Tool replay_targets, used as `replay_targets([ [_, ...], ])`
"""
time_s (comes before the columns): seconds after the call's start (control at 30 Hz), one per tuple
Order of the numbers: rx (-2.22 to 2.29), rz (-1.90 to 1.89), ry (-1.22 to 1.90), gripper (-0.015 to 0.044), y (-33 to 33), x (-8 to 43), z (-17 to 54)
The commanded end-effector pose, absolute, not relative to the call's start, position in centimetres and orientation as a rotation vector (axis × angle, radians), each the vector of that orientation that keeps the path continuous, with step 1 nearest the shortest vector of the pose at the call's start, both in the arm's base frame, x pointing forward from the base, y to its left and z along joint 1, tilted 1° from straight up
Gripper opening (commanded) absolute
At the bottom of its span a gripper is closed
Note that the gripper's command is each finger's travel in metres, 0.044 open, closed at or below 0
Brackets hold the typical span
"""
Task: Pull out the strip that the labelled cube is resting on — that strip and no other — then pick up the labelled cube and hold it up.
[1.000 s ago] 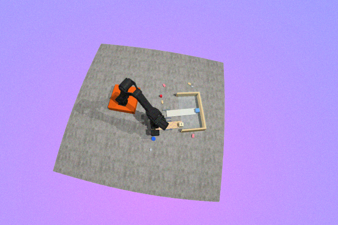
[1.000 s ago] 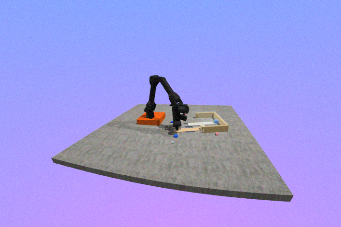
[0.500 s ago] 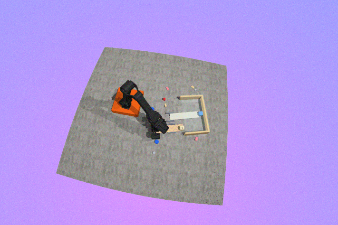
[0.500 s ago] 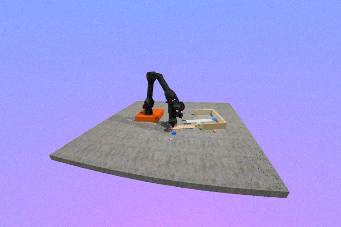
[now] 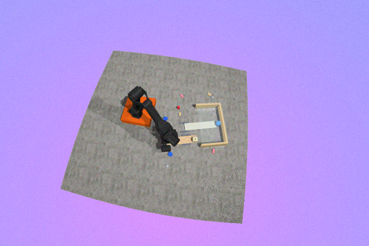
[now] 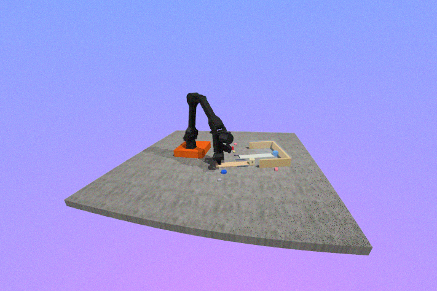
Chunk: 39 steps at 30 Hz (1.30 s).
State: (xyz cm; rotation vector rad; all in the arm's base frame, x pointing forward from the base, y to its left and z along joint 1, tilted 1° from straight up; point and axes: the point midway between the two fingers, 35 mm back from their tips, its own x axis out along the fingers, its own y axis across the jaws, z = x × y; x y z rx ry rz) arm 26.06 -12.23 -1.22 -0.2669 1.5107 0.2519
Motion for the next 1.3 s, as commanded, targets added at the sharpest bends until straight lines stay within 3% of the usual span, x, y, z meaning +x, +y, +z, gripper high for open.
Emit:
replay_targets([
  [0.0, -0.257, 0.253, 1.549, 0.0, -12.5, 24.5, -1.8],
  [1.0, -0.257, 0.253, 1.549, 0.0, -12.5, 24.3, -1.8],
  [1.27, -0.258, 0.252, 1.548, 0.0, -12.5, 25.5, 3.0],
])
